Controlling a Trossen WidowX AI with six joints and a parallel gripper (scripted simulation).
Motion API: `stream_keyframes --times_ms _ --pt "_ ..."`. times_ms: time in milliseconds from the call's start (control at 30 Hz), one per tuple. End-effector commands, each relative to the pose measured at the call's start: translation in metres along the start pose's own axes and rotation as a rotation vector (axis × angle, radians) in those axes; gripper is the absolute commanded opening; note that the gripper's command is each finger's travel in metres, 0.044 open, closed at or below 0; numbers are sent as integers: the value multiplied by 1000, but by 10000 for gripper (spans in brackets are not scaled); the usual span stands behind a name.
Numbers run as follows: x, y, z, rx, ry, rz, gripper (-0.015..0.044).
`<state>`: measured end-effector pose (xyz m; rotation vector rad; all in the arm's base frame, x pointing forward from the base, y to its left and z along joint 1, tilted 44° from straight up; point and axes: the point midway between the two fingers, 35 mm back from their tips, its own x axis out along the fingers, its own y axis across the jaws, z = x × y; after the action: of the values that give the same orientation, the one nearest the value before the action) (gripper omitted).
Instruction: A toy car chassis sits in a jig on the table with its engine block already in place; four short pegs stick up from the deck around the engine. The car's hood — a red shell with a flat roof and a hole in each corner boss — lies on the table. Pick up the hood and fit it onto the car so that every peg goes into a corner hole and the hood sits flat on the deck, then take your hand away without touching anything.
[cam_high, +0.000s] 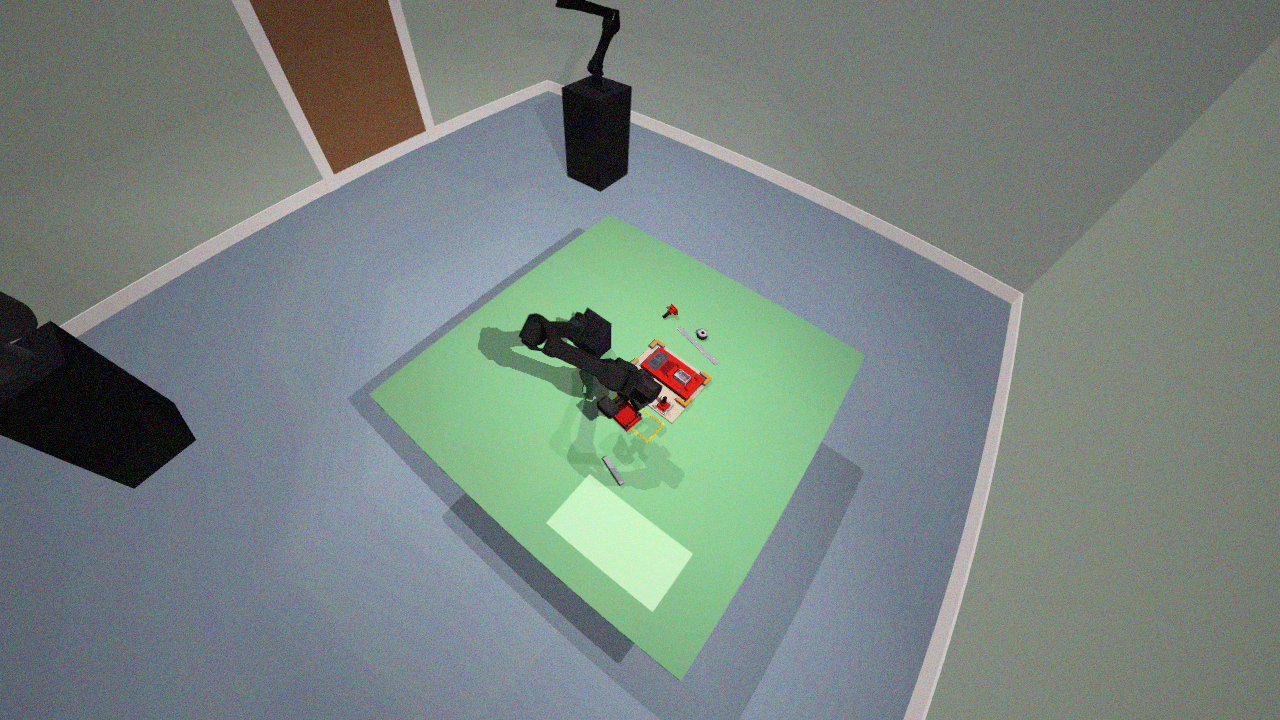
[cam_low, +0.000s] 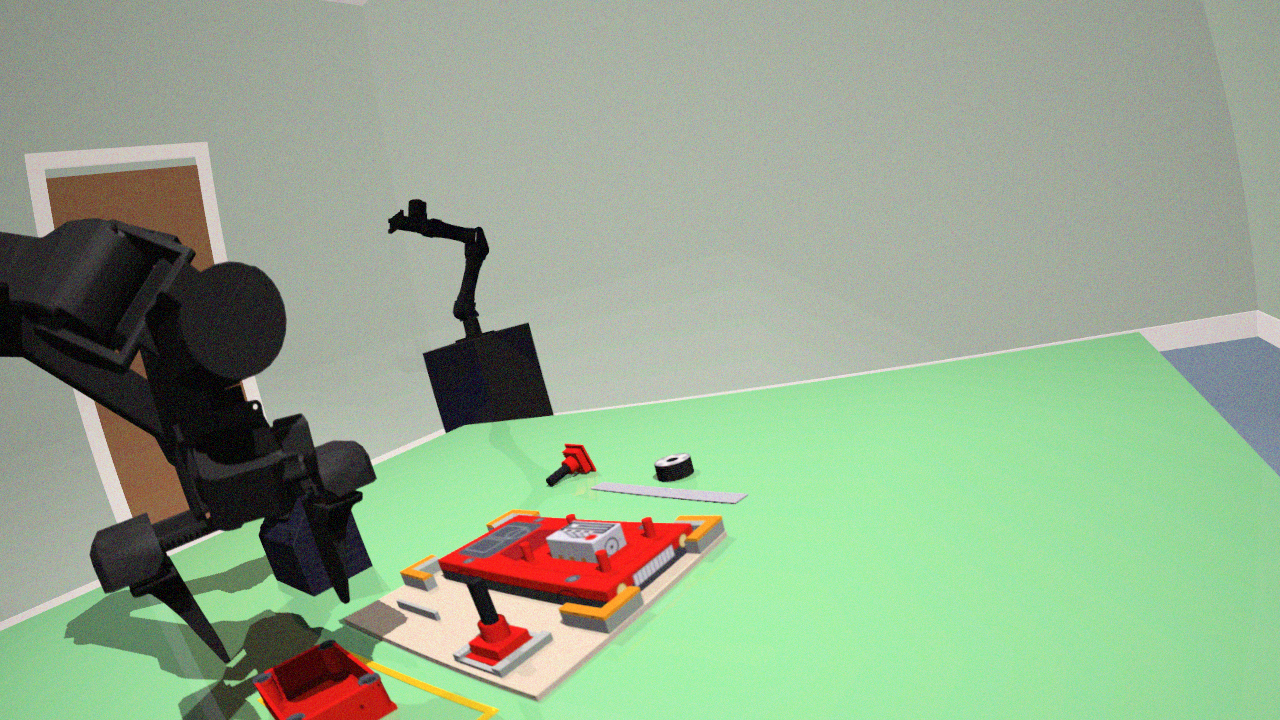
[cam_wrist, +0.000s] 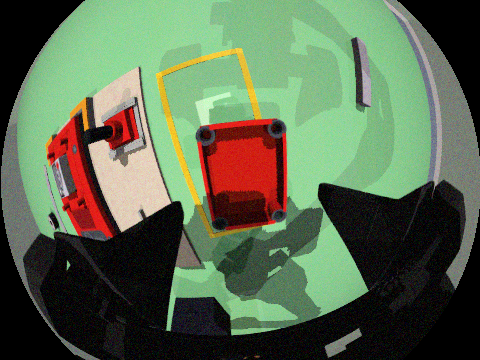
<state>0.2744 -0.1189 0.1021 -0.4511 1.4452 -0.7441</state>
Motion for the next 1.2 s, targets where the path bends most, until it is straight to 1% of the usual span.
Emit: stream_keyframes --times_ms 0,800,1167 --pt "5 0 -1 -5 5 -5 440" --pt "28 0 -2 -4 4 -7 440" --pt "32 0 -2 -4 4 -8 440"
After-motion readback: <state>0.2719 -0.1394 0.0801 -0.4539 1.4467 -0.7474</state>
